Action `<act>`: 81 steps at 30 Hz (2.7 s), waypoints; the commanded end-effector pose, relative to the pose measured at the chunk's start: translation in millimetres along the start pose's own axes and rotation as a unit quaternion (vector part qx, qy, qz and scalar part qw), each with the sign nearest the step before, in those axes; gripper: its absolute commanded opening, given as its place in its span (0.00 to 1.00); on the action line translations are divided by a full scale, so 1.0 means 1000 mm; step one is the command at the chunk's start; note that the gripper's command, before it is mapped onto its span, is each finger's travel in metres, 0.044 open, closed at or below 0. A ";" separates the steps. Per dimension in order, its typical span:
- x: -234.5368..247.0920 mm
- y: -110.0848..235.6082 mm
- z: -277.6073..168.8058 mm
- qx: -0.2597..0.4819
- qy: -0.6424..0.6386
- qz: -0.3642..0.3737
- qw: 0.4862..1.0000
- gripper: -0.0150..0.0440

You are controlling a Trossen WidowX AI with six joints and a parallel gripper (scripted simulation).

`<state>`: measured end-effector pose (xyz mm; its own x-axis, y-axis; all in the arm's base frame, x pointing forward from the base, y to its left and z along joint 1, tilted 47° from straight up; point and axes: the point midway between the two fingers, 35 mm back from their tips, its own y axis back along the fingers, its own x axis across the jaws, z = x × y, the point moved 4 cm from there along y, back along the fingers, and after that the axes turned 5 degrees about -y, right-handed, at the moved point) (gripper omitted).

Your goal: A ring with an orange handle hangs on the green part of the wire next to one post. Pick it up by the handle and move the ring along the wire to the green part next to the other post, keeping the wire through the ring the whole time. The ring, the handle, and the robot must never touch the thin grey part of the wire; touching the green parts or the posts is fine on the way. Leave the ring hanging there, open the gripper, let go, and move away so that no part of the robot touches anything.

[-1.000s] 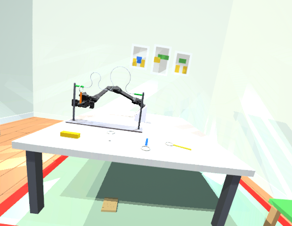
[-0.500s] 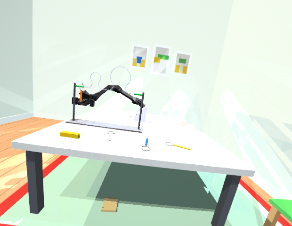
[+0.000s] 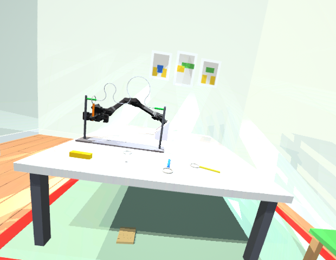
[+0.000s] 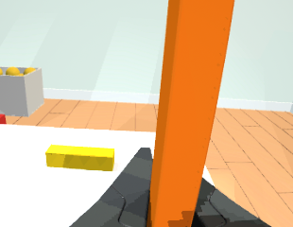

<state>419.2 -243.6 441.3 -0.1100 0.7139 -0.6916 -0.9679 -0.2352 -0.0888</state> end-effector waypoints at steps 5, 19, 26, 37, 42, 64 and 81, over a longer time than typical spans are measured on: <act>0.002 0.000 -0.001 0.002 0.001 -0.001 1.000 0.00; 0.016 0.022 0.006 0.090 0.000 -0.009 0.996 0.00; 0.024 0.036 0.013 0.152 -0.003 -0.014 0.988 0.00; 0.040 0.057 0.028 0.250 -0.021 -0.016 0.968 0.00; 0.049 0.059 0.029 0.260 -0.041 -0.011 0.965 0.00; 0.106 0.059 0.036 0.256 -0.227 0.039 0.939 0.00; 0.151 0.058 0.065 0.241 -0.411 0.087 0.875 0.00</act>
<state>334.5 -117.4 379.5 -0.1906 0.9815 0.0190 -0.8921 -0.1813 0.4140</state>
